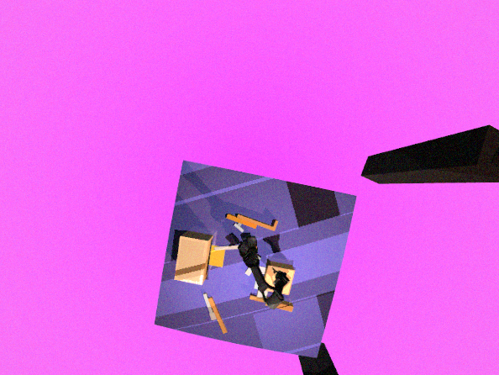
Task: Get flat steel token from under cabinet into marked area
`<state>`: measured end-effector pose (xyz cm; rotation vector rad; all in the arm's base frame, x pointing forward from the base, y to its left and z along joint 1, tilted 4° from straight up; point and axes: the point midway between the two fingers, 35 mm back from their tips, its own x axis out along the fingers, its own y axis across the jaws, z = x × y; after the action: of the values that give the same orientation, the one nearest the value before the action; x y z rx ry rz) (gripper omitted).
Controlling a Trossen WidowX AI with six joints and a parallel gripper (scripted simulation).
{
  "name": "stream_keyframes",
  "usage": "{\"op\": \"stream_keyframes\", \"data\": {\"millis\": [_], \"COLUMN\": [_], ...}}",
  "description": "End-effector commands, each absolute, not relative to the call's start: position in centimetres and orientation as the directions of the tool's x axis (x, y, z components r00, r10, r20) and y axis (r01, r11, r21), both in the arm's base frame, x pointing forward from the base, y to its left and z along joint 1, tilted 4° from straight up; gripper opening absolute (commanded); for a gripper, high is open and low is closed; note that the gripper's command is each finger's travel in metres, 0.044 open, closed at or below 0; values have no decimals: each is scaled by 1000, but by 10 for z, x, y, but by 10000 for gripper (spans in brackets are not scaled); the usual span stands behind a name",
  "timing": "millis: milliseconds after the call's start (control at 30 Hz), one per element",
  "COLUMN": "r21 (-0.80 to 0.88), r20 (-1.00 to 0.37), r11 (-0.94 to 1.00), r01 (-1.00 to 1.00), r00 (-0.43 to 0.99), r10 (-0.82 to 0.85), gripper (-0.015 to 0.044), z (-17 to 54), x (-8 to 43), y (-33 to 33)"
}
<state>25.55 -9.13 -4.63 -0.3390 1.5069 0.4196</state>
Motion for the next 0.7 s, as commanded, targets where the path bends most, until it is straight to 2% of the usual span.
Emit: {"op": "stream_keyframes", "data": {"millis": [0,100,400,533,667], "r21": [42,42,42,42,42], "r20": [-998,-998,-998,-998,-998], "r11": [883,883,883,883,883], "r01": [-467,-467,-467,-467,-467], "r00": [16,16,16,16,17], "r10": [57,57,57,57,57], "gripper": [244,165,105,0,0], "z": [-46,-46,-46,-46,-46], "x": [256,256,256,256,257], "y": [-91,-91,-91,-91,-91]}}
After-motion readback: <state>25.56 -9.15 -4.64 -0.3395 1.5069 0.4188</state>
